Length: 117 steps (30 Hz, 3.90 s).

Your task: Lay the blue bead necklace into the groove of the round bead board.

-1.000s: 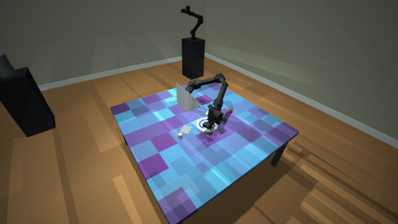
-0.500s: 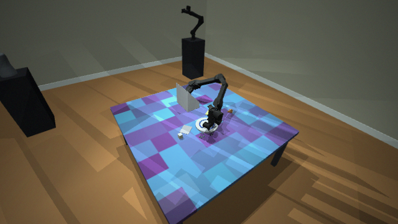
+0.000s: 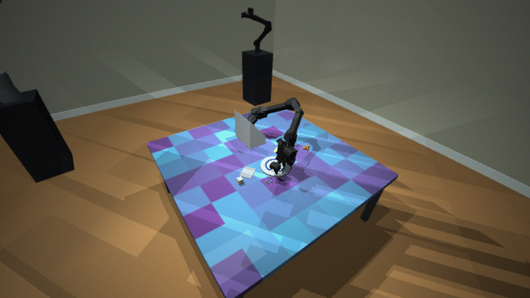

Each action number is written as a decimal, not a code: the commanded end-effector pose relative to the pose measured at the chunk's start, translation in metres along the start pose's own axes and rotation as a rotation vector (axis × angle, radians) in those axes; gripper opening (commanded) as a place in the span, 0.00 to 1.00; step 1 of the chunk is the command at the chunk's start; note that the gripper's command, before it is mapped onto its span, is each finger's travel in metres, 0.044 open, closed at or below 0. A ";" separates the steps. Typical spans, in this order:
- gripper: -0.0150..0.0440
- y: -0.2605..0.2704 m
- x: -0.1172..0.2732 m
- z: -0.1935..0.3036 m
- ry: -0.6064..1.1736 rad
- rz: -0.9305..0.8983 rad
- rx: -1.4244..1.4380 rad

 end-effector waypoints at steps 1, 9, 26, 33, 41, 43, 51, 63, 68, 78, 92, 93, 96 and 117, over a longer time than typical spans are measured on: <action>1.00 0.001 0.000 0.000 0.000 -0.003 0.005; 0.96 0.001 0.002 0.000 0.000 -0.003 -0.002; 0.46 0.002 0.017 0.010 0.001 -0.002 -0.179; 0.46 0.001 0.022 0.008 -0.008 0.000 -0.170; 0.46 0.001 0.010 0.009 -0.005 -0.001 -0.174; 0.46 0.001 0.006 0.009 -0.004 -0.002 -0.175; 0.46 0.002 -0.006 0.010 0.000 -0.003 -0.179; 0.25 0.002 -0.006 0.010 -0.002 0.001 -0.173; 0.25 0.002 -0.006 0.010 -0.002 0.001 -0.173; 0.25 0.002 -0.006 0.010 -0.002 0.001 -0.173; 0.25 0.002 -0.006 0.010 -0.002 0.001 -0.173; 0.25 0.002 -0.006 0.010 -0.002 0.001 -0.173; 0.25 0.002 -0.002 0.010 0.000 -0.002 -0.177; 0.25 -0.009 -0.008 0.007 0.000 -0.003 -0.179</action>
Point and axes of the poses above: the point midway between the two fingers, 35 mm back from their tips, its own x axis back along the fingers, its own y axis across the jaws, z = x × y, the point moved 4 cm from there along x, back along the fingers, and after that the axes turned 5 degrees about -x, right-handed, at the moved point
